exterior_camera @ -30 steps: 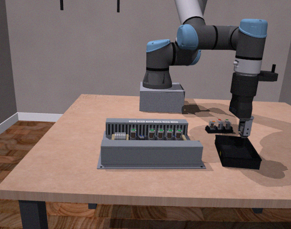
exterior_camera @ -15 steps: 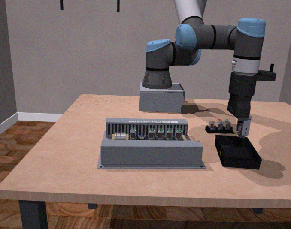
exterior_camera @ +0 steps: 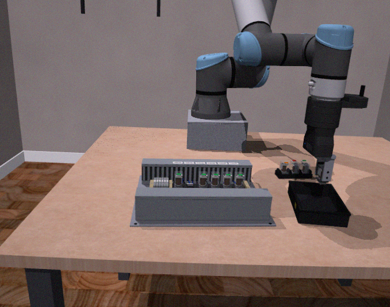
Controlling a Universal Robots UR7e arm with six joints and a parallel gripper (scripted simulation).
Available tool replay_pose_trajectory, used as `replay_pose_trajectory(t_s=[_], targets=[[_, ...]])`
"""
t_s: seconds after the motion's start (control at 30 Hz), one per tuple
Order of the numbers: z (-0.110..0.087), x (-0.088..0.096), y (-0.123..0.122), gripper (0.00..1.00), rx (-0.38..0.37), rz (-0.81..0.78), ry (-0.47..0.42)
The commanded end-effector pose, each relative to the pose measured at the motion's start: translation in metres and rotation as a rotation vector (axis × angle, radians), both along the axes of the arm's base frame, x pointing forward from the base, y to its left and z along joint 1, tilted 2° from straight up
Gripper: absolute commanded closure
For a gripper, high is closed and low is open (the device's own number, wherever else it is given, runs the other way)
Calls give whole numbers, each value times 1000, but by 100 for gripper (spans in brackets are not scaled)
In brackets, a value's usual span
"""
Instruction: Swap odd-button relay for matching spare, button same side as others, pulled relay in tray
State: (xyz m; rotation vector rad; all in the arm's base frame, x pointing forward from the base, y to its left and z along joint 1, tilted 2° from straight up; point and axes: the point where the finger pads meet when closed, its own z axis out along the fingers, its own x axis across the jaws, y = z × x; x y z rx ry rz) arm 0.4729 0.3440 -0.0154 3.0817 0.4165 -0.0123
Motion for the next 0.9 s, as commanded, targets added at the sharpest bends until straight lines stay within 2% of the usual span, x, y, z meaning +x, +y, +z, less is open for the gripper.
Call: replay_pose_trajectory(t_s=[0.0, 0.47, 0.63, 0.87], targets=[[1, 1, -1, 100, 1, 0, -2], [1, 1, -2, 100, 1, 0, -2], [-44, 1, -6, 100, 1, 0, -2], [-44, 1, -6, 100, 1, 0, -2]])
